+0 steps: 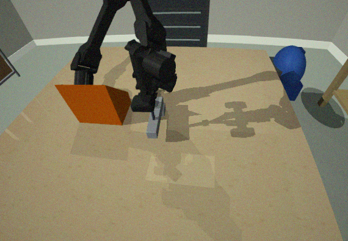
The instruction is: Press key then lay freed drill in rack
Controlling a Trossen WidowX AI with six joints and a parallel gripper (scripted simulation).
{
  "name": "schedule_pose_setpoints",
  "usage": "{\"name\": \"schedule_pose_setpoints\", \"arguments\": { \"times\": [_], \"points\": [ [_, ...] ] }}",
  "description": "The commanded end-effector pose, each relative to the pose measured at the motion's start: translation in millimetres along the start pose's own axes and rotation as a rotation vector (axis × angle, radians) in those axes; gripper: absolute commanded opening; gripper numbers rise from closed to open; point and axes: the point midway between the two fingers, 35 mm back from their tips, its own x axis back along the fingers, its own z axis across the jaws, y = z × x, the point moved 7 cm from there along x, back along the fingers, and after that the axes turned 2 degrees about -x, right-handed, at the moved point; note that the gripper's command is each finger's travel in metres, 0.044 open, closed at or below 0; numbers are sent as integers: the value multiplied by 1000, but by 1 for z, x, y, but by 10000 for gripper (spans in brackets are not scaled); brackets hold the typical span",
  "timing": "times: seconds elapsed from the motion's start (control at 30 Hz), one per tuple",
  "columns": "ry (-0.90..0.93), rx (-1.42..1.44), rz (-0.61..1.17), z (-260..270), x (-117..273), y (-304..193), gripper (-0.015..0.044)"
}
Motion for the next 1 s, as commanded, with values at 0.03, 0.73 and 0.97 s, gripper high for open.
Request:
{"name": "schedule_pose_setpoints", "arguments": {
  "times": [0.03,0.73,0.97],
  "points": [
    [9,-4,9,2,-2,-3,0],
    [9,-4,9,0,-10,1,0],
    [9,-4,9,0,-12,1,0]
  ]
}}
